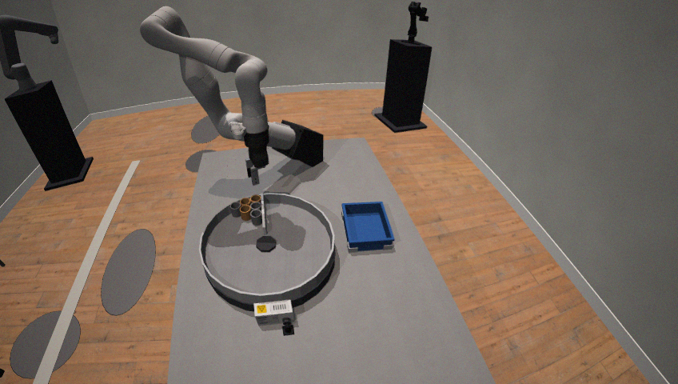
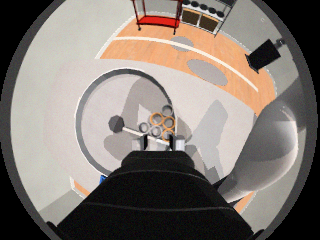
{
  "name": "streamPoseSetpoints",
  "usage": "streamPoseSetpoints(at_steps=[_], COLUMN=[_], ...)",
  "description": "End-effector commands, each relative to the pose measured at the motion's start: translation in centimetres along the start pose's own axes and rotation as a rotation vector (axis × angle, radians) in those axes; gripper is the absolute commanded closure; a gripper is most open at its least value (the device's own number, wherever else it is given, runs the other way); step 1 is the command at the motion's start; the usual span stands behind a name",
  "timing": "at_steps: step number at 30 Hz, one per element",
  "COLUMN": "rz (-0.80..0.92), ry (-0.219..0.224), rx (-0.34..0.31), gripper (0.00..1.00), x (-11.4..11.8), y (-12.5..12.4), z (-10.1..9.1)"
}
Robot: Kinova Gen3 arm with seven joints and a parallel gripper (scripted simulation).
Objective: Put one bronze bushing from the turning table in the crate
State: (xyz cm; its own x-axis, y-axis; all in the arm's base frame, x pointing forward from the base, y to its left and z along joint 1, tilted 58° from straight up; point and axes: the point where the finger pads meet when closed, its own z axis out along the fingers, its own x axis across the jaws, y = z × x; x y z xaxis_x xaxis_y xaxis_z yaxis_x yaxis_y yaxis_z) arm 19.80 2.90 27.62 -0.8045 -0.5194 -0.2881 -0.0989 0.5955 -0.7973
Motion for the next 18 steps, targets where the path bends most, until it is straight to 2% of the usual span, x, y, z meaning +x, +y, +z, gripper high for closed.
streamPoseSetpoints(at_steps=[1, 3, 15, 18], rz=[-0.101, -0.201, -0.201, -0.351], ry=[0.003, 0.003, 0.003, 0.003], rx=[-0.007, -0.007, -0.007, -0.007], gripper=[0.66, 0.66, 0.66, 0.66], x=[0.03, -0.04, -0.04, -0.14], y=[-0.04, -0.21, -0.21, -0.47], z=[0.2, 0.36, 0.36, 0.6])
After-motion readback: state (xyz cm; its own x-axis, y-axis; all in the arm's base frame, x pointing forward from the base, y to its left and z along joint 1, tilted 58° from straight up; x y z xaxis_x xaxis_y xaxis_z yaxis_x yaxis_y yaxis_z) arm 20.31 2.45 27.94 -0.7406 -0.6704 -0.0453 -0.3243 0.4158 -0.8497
